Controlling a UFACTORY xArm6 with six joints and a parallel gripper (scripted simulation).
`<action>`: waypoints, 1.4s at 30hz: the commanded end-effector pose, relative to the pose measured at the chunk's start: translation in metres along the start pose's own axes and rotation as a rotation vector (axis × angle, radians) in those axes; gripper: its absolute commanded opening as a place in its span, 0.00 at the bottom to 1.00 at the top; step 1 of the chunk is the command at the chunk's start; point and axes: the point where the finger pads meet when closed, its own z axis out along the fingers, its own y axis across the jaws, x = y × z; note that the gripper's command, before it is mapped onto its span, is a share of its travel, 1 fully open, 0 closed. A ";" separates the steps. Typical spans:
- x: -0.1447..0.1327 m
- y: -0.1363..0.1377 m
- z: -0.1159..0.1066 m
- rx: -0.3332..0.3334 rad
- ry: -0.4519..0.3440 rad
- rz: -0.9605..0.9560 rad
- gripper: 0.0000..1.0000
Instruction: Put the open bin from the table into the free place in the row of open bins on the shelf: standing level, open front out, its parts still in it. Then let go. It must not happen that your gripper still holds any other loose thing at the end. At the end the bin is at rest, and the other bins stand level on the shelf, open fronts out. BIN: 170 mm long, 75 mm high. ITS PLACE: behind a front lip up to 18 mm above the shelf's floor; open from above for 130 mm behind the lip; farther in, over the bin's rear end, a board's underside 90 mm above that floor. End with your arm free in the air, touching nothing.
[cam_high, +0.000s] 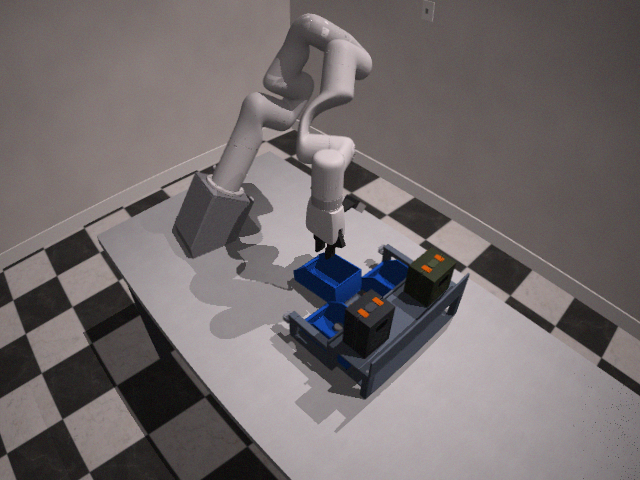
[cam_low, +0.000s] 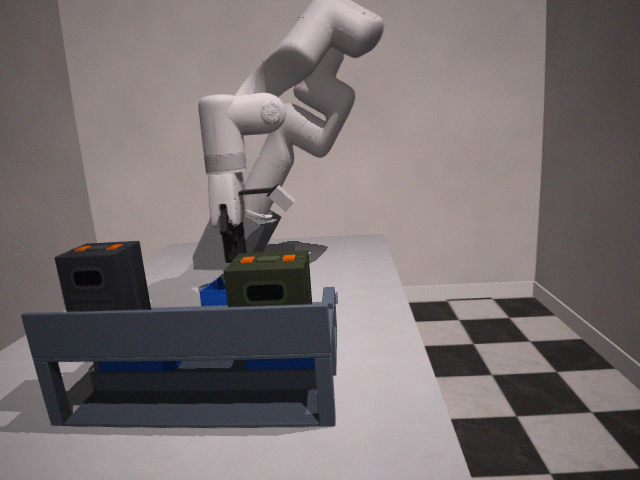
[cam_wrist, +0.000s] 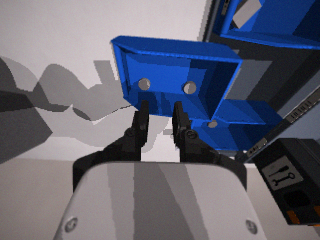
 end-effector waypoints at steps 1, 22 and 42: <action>0.001 -0.002 -0.002 -0.012 -0.001 -0.004 0.33; 0.000 -0.055 0.011 -0.012 -0.001 -0.004 0.33; 0.000 -0.086 0.019 -0.012 -0.001 -0.004 0.33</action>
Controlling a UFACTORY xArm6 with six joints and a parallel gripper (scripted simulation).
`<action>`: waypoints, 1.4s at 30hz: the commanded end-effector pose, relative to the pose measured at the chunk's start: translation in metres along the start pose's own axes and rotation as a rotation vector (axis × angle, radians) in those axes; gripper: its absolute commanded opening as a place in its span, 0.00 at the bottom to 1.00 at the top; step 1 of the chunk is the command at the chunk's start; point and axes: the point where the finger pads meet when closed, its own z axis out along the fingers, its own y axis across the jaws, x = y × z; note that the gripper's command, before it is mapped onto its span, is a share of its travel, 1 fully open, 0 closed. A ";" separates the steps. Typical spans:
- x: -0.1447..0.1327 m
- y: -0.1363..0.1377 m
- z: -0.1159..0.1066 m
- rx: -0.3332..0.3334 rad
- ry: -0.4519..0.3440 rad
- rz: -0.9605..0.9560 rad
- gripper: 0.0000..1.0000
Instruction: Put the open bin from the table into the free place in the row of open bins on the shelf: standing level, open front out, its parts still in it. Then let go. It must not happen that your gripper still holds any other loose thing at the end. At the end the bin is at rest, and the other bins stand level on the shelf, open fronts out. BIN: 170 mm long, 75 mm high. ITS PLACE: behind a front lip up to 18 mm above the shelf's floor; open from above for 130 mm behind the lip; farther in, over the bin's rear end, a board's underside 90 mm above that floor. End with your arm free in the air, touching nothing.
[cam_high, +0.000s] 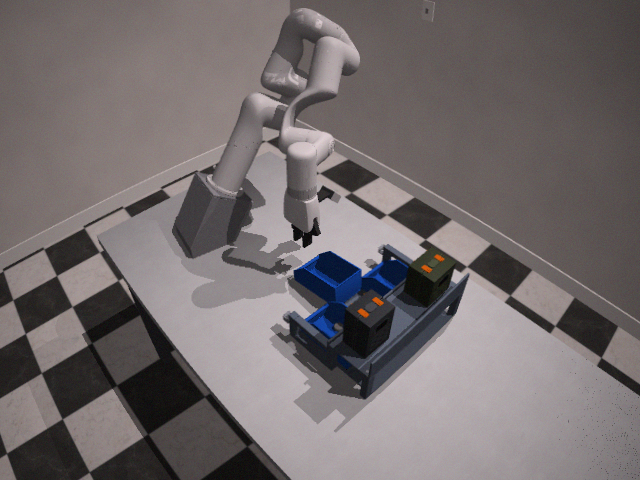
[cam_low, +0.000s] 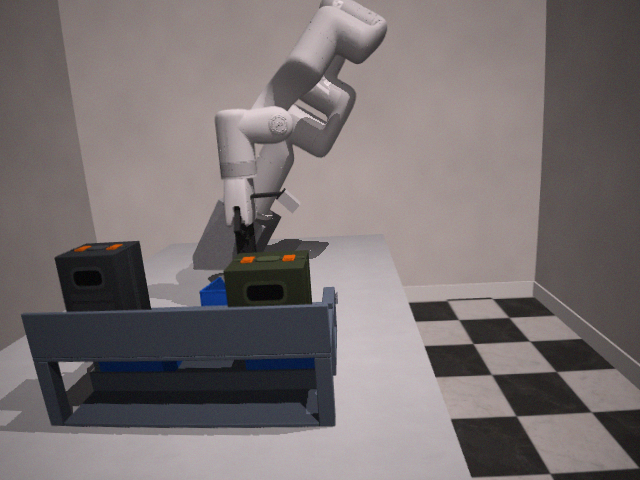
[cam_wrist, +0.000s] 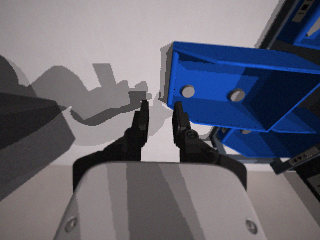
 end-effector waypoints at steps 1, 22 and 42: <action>0.000 0.005 -0.001 -0.002 -0.001 -0.001 0.33; 0.000 0.015 -0.004 -0.002 -0.001 0.000 0.33; 0.000 0.018 -0.005 -0.002 -0.001 0.000 0.33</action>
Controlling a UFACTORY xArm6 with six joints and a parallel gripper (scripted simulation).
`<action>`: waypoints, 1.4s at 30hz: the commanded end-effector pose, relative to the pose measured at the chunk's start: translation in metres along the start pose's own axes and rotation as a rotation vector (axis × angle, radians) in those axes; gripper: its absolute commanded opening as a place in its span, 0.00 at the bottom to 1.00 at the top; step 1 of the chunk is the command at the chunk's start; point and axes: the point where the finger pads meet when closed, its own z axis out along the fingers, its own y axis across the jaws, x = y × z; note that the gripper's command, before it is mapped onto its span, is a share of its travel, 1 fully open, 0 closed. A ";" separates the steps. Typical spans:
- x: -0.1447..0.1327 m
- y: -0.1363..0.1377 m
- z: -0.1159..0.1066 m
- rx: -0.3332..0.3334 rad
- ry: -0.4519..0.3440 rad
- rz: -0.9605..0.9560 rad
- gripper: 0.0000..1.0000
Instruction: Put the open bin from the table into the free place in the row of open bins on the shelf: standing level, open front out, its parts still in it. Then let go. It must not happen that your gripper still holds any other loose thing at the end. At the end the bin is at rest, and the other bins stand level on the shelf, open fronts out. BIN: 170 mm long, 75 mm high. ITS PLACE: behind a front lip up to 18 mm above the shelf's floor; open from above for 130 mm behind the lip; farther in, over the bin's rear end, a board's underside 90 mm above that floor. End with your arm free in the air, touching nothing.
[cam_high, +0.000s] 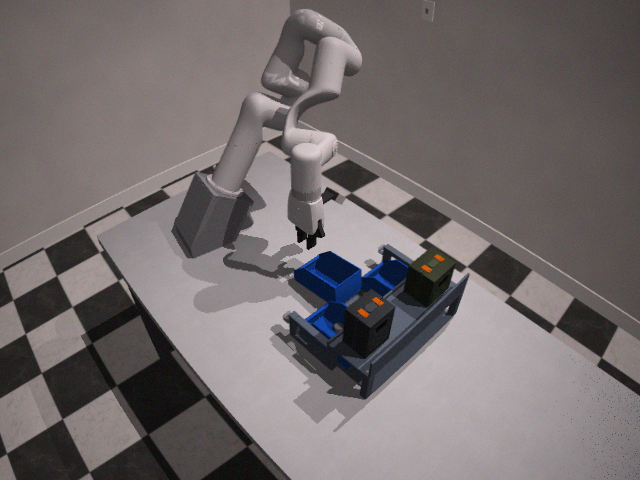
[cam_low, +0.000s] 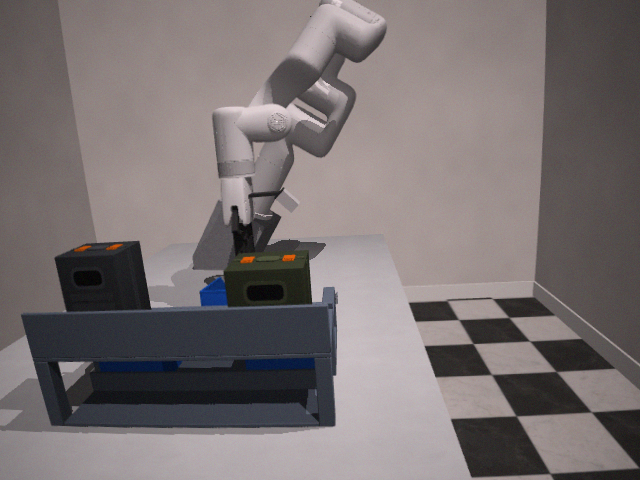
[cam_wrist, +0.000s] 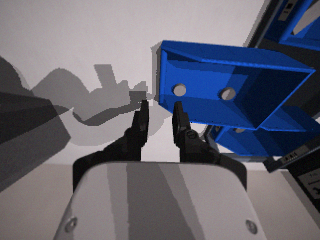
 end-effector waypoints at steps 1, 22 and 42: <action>0.000 0.001 -0.001 -0.002 -0.001 -0.001 0.33; 0.000 0.001 -0.001 -0.002 -0.001 -0.001 1.00; 0.000 0.000 0.054 -0.120 0.000 -0.001 1.00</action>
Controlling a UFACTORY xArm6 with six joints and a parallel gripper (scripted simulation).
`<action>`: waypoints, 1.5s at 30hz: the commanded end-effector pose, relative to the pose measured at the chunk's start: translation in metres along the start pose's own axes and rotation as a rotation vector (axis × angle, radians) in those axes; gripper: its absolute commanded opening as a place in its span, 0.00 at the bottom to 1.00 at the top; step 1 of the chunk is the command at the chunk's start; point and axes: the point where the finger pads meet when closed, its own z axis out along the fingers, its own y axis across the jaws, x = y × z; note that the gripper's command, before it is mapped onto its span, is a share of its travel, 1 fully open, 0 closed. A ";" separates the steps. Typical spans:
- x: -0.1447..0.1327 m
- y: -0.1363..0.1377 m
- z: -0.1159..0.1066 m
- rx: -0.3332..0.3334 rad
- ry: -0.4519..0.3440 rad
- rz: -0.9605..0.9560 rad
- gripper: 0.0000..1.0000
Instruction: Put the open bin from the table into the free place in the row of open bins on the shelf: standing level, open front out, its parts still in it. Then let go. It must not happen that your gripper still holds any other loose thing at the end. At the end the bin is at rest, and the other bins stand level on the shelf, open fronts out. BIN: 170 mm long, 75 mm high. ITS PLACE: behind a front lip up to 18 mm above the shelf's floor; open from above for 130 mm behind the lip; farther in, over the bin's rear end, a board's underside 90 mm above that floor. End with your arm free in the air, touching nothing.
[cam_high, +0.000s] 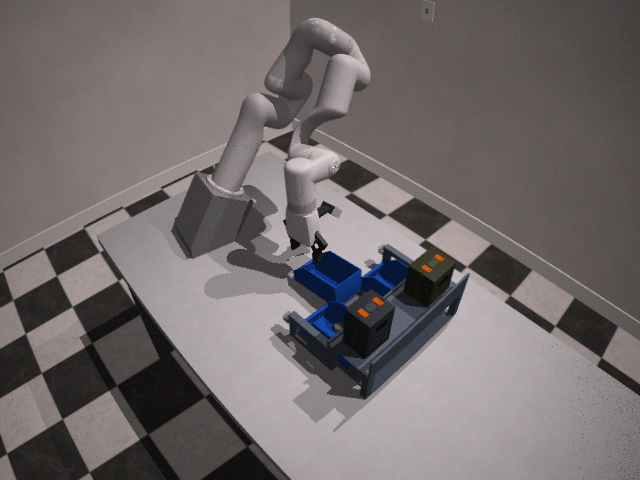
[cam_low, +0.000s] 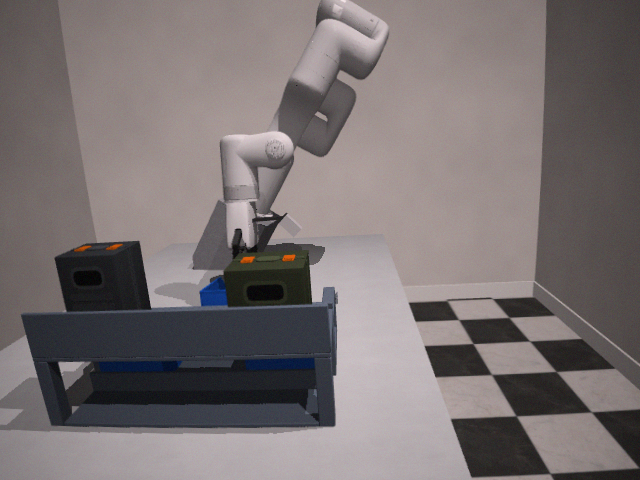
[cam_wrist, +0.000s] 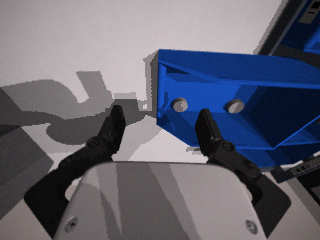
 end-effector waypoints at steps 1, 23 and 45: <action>0.000 0.000 0.006 -0.005 0.001 -0.001 1.00; 0.001 -0.001 0.021 -0.018 0.005 -0.004 1.00; 0.000 -0.001 0.016 -0.018 0.005 -0.004 1.00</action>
